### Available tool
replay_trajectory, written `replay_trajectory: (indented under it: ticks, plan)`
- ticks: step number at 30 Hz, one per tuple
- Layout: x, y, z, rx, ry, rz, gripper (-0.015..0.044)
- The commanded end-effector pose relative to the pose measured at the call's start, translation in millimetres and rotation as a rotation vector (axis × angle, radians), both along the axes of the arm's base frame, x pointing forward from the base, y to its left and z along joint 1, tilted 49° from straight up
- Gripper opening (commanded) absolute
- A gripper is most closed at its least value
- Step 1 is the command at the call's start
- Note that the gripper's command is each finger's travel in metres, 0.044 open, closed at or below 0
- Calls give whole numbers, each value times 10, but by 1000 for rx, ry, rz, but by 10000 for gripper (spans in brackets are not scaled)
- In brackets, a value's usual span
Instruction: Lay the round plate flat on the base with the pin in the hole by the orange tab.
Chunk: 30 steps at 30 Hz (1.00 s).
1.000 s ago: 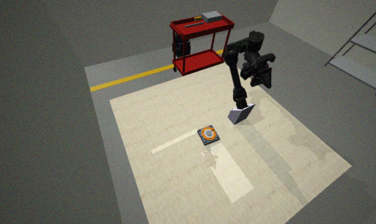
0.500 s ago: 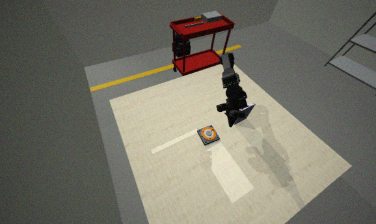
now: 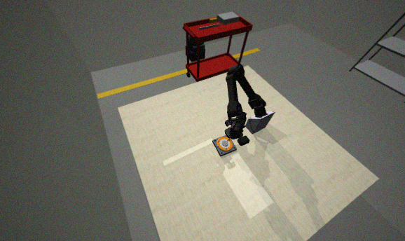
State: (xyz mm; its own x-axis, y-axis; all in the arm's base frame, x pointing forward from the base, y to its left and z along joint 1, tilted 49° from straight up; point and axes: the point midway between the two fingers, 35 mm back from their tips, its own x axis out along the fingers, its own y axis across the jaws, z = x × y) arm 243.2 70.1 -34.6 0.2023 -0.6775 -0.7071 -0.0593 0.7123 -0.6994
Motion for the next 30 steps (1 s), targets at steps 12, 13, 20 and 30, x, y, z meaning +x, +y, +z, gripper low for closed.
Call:
replay_trajectory:
  ticks: [12,13,20,30]
  plan:
    - [-20,-400,-124,-71,58,21,0]
    - [-11,-438,-156,-72,58,21,0]
    - [17,-613,-287,-75,57,20,0]
    - [23,-673,-220,-75,57,21,0]
